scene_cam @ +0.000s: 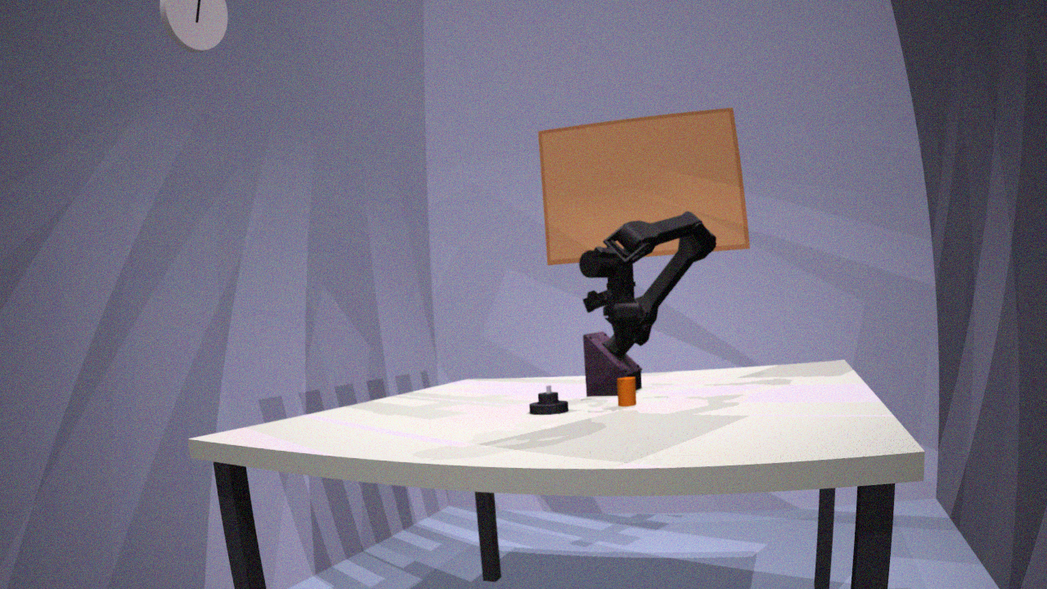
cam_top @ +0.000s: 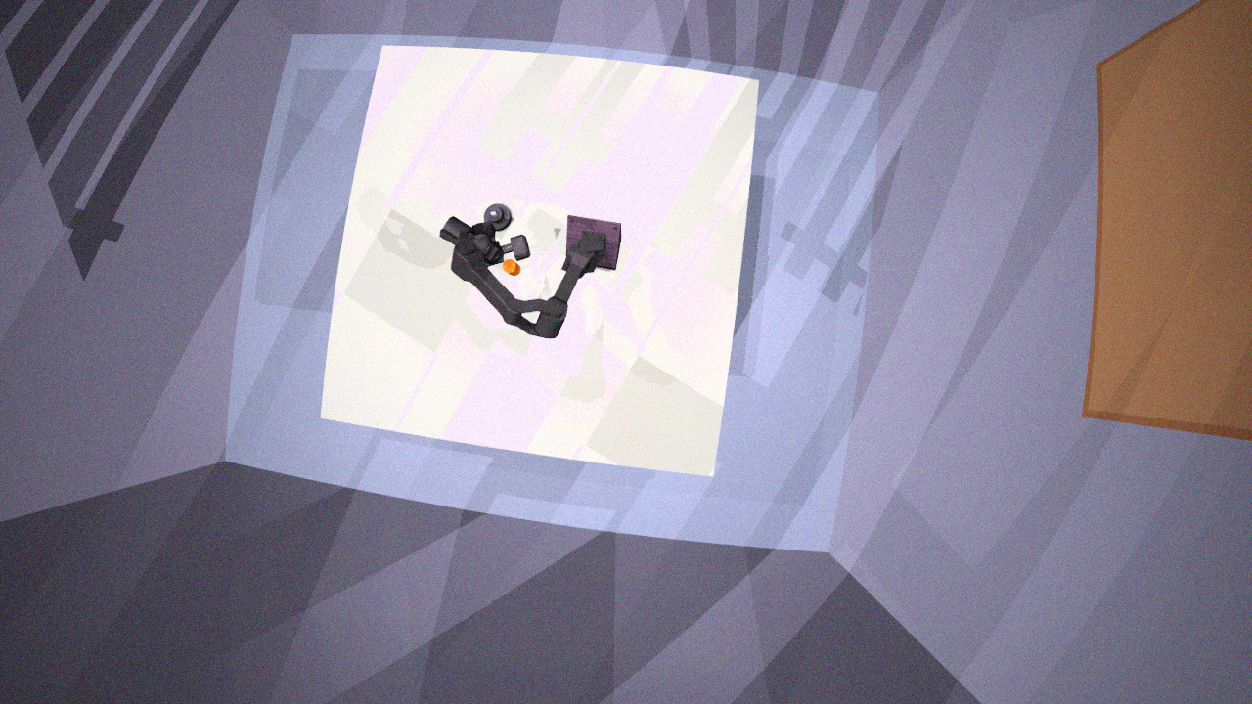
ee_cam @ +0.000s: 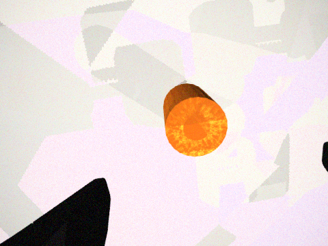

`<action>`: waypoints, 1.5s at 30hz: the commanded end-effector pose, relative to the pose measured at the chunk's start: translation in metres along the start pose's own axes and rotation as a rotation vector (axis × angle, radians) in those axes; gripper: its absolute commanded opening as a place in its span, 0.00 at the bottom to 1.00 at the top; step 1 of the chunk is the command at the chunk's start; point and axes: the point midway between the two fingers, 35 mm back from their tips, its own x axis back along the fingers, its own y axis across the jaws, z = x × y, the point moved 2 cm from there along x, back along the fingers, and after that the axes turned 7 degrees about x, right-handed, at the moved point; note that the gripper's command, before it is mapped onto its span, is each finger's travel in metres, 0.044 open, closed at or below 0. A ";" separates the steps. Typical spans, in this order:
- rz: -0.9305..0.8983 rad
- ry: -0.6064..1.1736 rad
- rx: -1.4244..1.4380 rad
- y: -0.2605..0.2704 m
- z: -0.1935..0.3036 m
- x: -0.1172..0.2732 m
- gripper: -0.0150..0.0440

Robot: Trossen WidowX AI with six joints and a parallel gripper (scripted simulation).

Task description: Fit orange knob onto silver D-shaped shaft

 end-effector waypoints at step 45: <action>-0.016 0.020 -0.047 0.001 0.002 -0.090 1.00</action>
